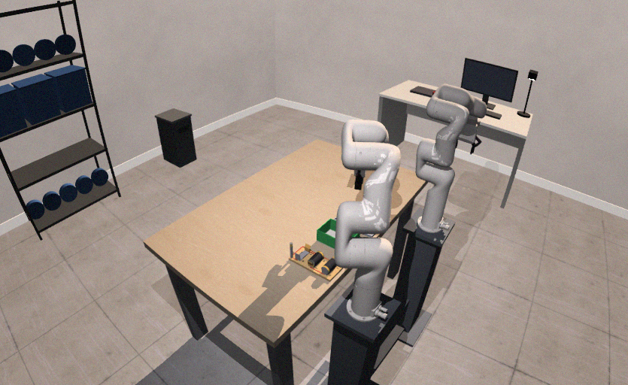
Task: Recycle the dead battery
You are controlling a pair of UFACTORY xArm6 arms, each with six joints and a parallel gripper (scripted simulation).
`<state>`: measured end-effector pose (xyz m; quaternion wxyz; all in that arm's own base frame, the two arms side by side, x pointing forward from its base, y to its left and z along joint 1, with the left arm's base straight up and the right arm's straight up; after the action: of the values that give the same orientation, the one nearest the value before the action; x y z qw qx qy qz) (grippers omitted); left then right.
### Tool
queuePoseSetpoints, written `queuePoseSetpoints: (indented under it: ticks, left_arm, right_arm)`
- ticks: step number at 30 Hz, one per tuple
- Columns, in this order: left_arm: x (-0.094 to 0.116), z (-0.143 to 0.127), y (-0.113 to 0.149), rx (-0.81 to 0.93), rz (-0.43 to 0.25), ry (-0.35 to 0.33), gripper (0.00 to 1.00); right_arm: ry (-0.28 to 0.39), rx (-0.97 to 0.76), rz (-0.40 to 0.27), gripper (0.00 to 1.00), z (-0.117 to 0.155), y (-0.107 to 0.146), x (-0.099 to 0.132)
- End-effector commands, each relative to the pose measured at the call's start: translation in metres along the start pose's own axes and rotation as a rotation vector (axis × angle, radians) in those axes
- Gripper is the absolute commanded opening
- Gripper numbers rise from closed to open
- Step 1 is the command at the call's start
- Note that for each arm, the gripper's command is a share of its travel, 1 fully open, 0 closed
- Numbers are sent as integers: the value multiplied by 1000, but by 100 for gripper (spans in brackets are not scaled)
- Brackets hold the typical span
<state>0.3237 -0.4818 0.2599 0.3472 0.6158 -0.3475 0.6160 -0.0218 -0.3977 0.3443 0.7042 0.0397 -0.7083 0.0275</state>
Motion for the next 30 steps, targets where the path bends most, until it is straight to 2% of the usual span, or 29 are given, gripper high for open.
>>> queuePoseSetpoints:
  ticks: [1,12,14,17,19,30]
  left_arm:
    - [7,2,0,-17,-3,18,51]
    - [3,2,0,-17,-3,18,51]
    - [-17,3,0,-17,-3,18,51]
    - [-58,3,0,-17,-3,18,51]
    - [-71,3,0,-17,-3,18,51]
    - [-72,3,0,-17,-3,18,51]
  right_arm:
    - [7,9,17,100,0,-2,6]
    - [7,9,17,100,0,-2,6]
    - [7,9,17,100,0,-2,6]
    - [7,9,17,100,0,-2,6]
    - [7,9,17,100,0,-2,6]
    - [7,9,17,100,0,-2,6]
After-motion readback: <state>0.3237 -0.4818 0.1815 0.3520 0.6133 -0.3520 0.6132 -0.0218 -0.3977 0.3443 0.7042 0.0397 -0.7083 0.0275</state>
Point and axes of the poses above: on each arm, the point where the finger pads meet when closed, its own x axis back along the fingers, its own z axis across the jaws, y = z × x, the point moved 10 cm from there along x, back along the fingers, and after that the axes turned 9 degrees about x, right-handed, at the moved point
